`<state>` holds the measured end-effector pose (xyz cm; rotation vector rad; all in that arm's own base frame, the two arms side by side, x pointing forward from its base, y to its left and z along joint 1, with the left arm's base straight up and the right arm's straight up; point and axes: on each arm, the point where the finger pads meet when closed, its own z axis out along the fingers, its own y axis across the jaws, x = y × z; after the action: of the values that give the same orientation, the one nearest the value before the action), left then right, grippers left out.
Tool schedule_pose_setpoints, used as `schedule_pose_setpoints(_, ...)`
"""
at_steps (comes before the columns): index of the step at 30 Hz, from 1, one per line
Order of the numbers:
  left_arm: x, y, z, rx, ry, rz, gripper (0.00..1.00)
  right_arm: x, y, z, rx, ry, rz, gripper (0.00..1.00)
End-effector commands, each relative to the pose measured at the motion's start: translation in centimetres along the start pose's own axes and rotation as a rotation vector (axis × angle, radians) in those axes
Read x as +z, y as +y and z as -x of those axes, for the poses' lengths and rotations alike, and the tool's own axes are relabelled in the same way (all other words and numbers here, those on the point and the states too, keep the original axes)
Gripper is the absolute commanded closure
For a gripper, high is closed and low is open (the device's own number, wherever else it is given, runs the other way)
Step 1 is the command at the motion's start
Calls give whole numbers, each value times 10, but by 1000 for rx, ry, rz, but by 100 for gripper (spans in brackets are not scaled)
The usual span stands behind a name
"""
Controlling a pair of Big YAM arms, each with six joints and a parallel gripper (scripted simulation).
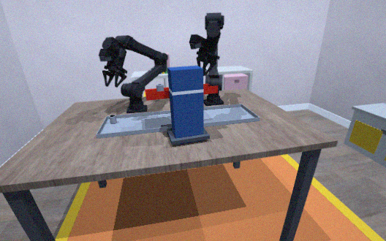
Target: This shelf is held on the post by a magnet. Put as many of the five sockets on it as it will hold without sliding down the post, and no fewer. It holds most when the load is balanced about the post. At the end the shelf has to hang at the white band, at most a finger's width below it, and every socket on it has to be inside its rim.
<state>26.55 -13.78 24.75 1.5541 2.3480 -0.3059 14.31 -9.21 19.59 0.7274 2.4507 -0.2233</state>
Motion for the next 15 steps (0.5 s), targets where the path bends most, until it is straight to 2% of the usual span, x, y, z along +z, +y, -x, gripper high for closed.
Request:
schedule_pose_setpoints(1,-28,23,46,270,-63,-25,73,-11,1,9,0,-21,1,35)
schedule_pose_setpoints(8,-20,27,65,346,-64,-91,73,-11,1,9,0,-21,1,35)
schedule_pose_setpoints(15,-7,28,56,311,-56,-100,73,-11,1,9,0,-21,1,35)
